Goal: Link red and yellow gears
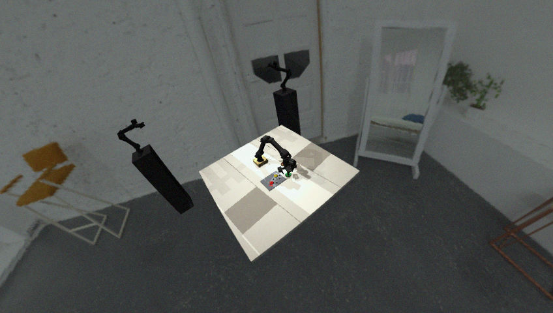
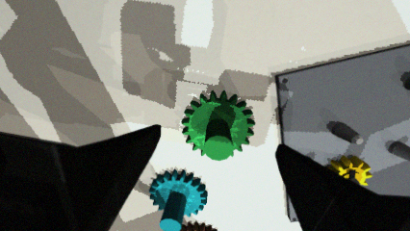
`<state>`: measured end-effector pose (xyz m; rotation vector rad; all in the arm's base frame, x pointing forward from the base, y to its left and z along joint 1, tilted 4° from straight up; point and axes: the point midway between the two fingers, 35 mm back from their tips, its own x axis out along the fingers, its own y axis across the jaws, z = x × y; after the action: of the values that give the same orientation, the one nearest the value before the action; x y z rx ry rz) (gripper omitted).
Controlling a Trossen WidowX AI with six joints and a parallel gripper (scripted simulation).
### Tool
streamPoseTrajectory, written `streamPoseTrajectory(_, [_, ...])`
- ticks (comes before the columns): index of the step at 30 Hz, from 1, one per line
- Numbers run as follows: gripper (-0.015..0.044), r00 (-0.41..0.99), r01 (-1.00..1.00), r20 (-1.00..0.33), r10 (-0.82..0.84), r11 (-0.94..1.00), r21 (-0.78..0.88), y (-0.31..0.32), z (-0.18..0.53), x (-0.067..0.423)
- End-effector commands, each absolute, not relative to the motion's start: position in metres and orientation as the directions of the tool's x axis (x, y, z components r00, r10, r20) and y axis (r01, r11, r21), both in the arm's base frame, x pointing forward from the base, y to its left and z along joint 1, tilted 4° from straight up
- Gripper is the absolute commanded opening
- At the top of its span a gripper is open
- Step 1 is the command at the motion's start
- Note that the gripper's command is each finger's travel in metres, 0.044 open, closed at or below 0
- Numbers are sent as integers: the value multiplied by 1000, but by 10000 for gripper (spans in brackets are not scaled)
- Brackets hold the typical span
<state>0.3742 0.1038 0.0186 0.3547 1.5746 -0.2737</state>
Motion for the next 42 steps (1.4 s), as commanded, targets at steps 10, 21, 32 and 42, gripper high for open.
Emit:
streamPoseTrajectory(10, [230,-21,394,-998,59,918,46,105,17,374])
streamPoseTrajectory(21, [39,-21,394,-998,59,918,46,105,17,374])
streamPoseTrajectory(32, [0,-21,394,-998,59,918,46,105,28,377])
streamPoseTrajectory(42, [0,-21,394,-998,60,918,47,107,49,381])
